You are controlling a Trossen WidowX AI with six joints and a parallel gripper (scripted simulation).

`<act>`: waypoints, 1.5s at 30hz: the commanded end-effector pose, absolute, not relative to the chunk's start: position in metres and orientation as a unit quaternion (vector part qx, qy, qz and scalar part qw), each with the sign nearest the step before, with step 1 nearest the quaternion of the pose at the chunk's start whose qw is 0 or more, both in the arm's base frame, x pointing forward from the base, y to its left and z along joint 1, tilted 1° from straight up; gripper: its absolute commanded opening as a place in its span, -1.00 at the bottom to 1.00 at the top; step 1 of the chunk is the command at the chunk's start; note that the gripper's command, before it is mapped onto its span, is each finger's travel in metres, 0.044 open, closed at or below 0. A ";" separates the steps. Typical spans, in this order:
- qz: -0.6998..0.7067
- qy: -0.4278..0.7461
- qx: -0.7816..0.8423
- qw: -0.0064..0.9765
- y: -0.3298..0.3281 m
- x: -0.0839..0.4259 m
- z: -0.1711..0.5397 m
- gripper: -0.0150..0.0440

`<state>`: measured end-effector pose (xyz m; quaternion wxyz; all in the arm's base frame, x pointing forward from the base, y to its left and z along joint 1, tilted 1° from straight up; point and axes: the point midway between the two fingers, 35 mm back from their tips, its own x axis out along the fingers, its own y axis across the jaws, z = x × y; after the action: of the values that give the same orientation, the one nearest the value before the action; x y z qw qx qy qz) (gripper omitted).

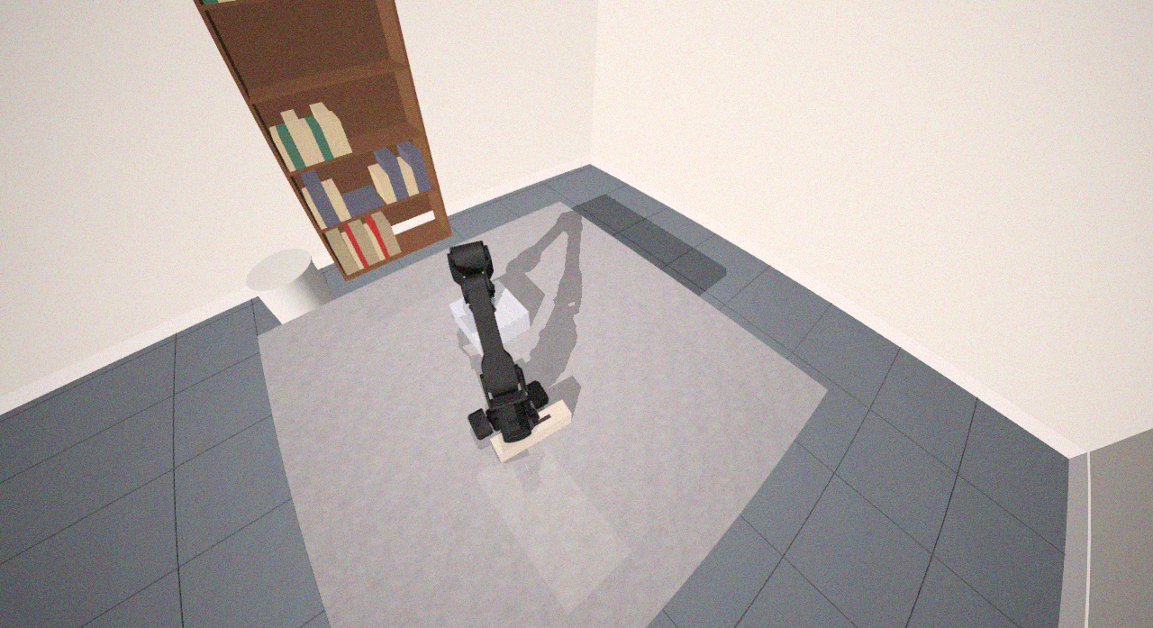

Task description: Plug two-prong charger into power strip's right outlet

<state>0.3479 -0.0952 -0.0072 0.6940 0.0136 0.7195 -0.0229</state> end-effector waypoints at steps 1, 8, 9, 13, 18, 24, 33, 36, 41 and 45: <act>-0.025 0.709 0.014 0.705 -0.096 0.359 -0.005 -0.49; -0.025 0.708 0.014 0.705 -0.096 0.362 -0.005 -0.49; -0.025 0.708 0.014 0.705 -0.096 0.362 -0.005 -0.49; -0.025 0.708 0.014 0.705 -0.096 0.364 -0.005 -0.49; -0.025 0.708 0.014 0.705 -0.096 0.365 -0.005 -0.49; -0.025 0.708 0.014 0.705 -0.096 0.364 -0.005 -0.49; -0.025 0.708 0.014 0.705 -0.096 0.363 -0.005 -0.49; -0.025 0.708 0.014 0.705 -0.096 0.363 -0.006 -0.49; -0.025 0.709 0.014 0.705 -0.096 0.362 -0.006 -0.49; -0.025 0.709 0.014 0.705 -0.096 0.361 -0.006 -0.49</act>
<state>0.3536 -0.0955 -0.0070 0.6930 0.0139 0.7204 -0.0238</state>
